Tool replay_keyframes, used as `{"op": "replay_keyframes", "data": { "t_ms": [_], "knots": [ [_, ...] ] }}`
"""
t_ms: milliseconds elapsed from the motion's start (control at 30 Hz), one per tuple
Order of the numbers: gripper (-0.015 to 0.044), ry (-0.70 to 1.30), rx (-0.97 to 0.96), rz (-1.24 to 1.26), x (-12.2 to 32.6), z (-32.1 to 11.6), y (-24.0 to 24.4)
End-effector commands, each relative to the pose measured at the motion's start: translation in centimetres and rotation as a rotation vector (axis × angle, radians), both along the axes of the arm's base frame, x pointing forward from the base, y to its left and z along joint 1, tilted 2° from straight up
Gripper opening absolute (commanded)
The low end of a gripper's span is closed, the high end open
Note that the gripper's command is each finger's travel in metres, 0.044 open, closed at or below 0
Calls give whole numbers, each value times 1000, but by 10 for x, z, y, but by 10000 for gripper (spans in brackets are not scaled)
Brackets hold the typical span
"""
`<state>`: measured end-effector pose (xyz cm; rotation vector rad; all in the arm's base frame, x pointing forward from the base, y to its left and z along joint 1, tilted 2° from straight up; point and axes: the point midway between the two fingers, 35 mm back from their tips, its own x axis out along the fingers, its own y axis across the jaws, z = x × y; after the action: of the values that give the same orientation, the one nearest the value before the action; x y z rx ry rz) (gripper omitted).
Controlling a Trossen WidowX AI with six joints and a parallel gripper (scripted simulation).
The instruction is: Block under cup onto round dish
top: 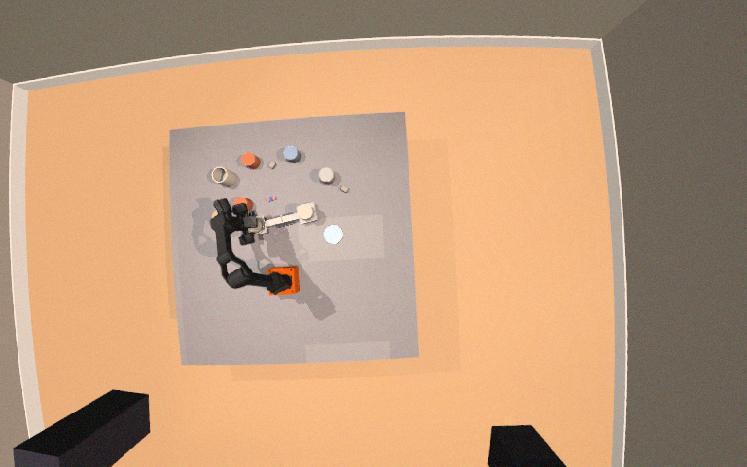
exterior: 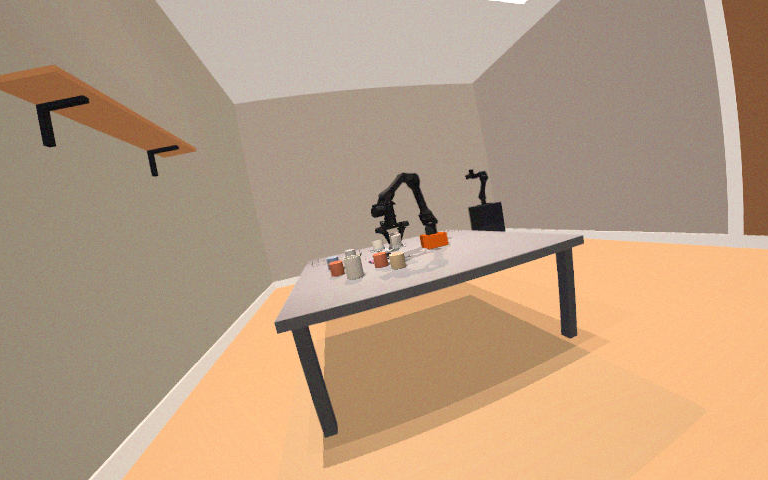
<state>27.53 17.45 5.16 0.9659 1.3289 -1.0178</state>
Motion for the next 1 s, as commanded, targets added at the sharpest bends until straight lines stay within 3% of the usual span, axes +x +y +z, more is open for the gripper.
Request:
{"op": "replay_keyframes", "data": {
  "t_ms": [0,967],
  "knots": [
    [0,-16,21,2,3,10,6],
    [0,-16,21,2,1,47,5]
  ]
}}
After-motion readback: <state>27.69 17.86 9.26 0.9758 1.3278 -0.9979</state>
